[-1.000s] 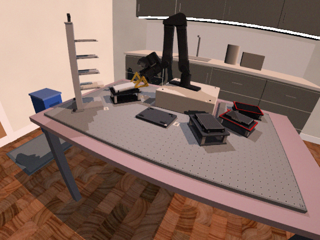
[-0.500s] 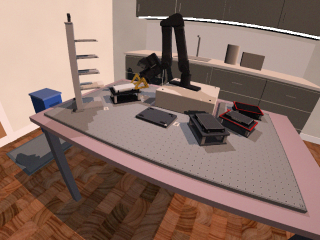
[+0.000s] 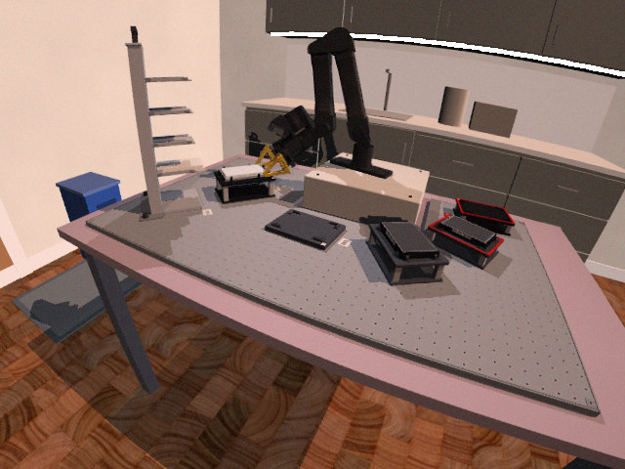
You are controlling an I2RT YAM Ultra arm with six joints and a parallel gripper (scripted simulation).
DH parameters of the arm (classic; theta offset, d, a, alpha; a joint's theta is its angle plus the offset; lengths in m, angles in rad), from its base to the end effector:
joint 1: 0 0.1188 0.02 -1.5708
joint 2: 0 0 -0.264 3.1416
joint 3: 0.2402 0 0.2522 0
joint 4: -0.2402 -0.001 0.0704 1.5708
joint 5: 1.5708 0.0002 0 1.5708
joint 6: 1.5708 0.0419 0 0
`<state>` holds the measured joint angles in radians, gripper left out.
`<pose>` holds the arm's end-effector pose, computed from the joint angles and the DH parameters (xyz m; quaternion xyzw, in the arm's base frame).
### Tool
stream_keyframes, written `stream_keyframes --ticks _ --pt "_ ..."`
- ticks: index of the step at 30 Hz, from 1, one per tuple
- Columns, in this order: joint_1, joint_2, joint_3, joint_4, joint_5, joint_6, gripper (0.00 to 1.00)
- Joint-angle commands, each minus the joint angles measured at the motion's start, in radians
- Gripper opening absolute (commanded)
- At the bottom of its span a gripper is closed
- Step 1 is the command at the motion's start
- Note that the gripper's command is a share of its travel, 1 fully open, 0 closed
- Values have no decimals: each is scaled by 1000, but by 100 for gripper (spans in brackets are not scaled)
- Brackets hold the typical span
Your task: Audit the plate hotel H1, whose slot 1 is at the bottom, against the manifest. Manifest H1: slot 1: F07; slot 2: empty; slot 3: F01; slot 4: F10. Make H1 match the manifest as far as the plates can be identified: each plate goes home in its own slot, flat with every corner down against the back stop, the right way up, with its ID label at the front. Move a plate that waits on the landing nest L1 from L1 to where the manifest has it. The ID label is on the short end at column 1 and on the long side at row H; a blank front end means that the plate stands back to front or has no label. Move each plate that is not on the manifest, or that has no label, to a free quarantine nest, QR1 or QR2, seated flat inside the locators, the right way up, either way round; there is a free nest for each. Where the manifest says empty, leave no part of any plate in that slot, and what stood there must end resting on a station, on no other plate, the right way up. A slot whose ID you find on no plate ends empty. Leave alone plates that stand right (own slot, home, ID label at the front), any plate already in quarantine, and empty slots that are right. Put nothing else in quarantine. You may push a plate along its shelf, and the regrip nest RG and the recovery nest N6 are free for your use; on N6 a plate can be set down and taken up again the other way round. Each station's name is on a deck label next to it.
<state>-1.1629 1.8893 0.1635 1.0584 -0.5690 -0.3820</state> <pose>0.1038 -0.1807 0.0527 0.2154 0.8452 -0.1115 0.4763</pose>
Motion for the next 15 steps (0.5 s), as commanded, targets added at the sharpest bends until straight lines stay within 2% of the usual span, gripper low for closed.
stream_keyframes --ticks 1,8,9,15 --pt "2 8 3 38 -9 9 86" --pt "2 32 3 63 -9 9 86" --pt "2 52 3 82 -8 9 93" --pt "2 52 3 82 -8 9 93"
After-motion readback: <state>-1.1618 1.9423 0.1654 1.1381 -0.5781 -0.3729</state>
